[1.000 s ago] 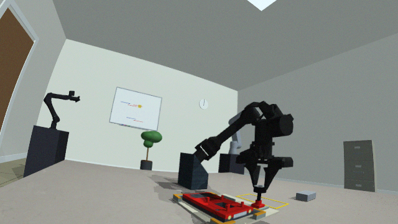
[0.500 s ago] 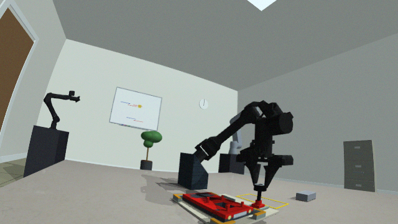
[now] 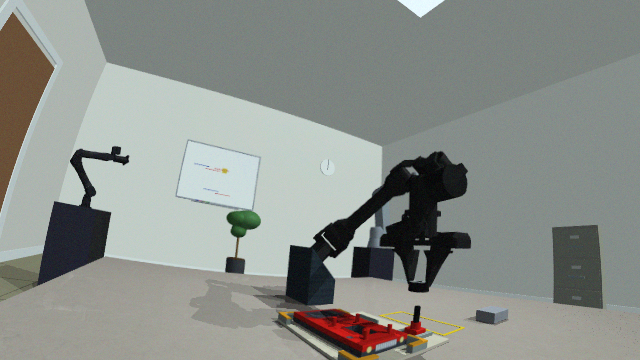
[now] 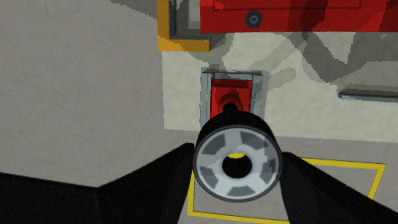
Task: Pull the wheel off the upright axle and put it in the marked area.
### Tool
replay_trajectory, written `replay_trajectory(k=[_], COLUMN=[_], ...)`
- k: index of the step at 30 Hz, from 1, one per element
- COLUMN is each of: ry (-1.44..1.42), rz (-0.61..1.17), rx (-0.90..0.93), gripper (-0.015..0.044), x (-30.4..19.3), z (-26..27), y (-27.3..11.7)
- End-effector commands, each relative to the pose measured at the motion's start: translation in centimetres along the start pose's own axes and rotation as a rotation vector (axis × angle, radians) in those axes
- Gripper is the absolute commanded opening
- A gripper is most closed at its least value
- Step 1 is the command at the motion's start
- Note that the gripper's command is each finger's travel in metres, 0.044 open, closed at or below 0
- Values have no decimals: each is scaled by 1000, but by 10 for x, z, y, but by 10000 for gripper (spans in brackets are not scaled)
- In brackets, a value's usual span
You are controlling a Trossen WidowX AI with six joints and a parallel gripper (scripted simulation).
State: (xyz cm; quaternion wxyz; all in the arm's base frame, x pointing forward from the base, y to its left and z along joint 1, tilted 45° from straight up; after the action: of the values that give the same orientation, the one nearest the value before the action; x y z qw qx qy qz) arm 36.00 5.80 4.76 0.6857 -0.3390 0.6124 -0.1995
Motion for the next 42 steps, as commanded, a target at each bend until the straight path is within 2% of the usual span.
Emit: replay_trajectory(k=[1, 24, 30, 42], ry=[0, -4, -4, -4], rz=[0, 1, 1, 0], rx=[0, -2, -3, -2], gripper=[0, 0, 0, 0], x=[-1, -97, -99, -99], z=[0, -51, -52, -51], y=[0, -8, -6, 25])
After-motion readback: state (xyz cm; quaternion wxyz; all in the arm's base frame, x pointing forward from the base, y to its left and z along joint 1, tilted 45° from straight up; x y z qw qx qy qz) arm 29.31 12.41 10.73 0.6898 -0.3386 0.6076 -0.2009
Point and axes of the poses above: the point midway between the two fingers, 35 mm back from their tips, its own y axis out along the fingers, its own z axis across the jaws, x = y × z, the point moved 3 cm from there along -y, back along the fingers, and after that the axes turned 4 degrees about -y, right-handed, at the moved point
